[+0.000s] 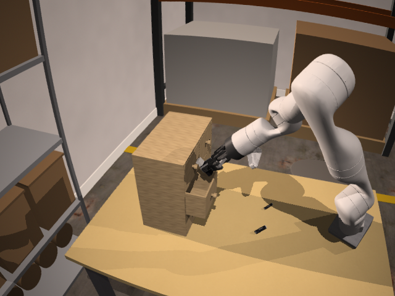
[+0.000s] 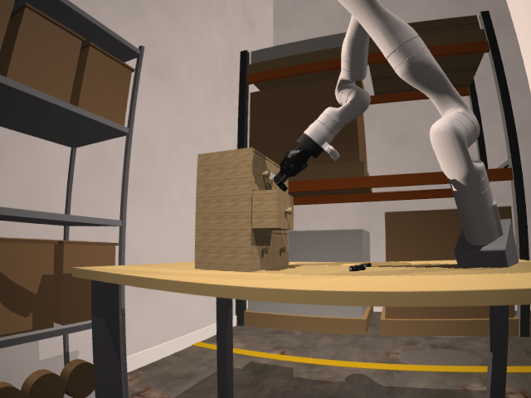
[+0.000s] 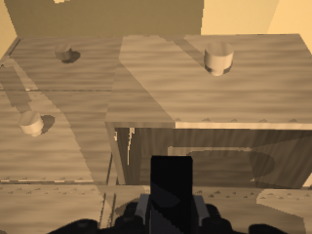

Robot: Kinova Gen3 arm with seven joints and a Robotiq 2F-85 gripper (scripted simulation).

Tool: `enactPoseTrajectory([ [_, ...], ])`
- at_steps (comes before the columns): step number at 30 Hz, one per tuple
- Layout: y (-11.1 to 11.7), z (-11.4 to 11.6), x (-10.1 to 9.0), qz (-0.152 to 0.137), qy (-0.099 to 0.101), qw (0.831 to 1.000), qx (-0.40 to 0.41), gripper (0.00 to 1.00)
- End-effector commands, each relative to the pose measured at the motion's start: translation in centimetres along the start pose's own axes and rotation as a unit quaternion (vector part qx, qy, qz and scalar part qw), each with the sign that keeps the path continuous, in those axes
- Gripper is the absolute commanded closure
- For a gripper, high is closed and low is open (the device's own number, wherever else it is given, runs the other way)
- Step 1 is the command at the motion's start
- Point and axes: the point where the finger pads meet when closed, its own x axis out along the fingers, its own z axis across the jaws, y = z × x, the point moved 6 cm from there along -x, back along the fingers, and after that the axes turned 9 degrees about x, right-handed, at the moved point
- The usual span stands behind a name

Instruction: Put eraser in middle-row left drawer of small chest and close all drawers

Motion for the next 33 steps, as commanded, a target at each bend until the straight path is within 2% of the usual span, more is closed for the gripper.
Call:
enactPoseTrajectory([
  [1, -0.08, 0.02, 0.06, 0.0, 0.0, 1.0, -0.001, 0.81],
  [25, -0.09, 0.02, 0.07, 0.0, 0.0, 1.0, -0.001, 0.81],
  [33, -0.09, 0.02, 0.07, 0.0, 0.0, 1.0, -0.001, 0.65],
])
